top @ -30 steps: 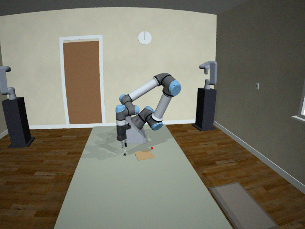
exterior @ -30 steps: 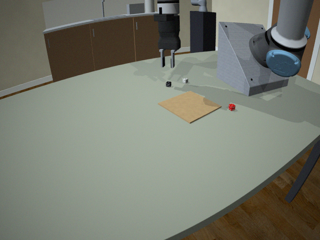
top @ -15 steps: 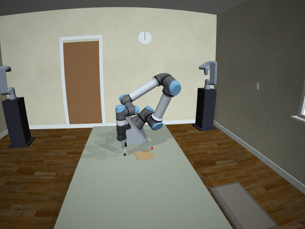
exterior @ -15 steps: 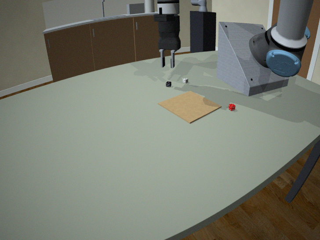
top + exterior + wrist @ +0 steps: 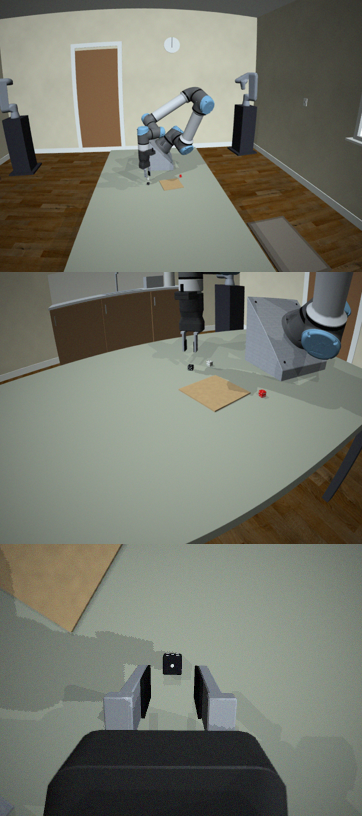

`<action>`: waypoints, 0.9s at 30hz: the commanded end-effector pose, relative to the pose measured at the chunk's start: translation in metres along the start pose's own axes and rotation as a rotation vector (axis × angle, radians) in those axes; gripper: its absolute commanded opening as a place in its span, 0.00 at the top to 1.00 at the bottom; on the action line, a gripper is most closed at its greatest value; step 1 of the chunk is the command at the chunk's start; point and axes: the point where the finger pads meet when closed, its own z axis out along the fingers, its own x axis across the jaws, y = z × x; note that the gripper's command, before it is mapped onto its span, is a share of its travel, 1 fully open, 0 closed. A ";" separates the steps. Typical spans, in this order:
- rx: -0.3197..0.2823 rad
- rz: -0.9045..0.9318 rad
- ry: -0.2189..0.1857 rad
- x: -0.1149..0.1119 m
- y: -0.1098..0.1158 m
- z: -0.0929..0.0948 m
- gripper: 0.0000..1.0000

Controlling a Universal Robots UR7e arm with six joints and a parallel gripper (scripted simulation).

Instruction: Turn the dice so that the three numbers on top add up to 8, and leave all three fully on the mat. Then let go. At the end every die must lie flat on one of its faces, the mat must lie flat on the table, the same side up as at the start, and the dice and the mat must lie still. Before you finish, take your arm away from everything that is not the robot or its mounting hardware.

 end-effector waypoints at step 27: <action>0.001 0.001 -0.001 -0.001 0.000 0.040 0.36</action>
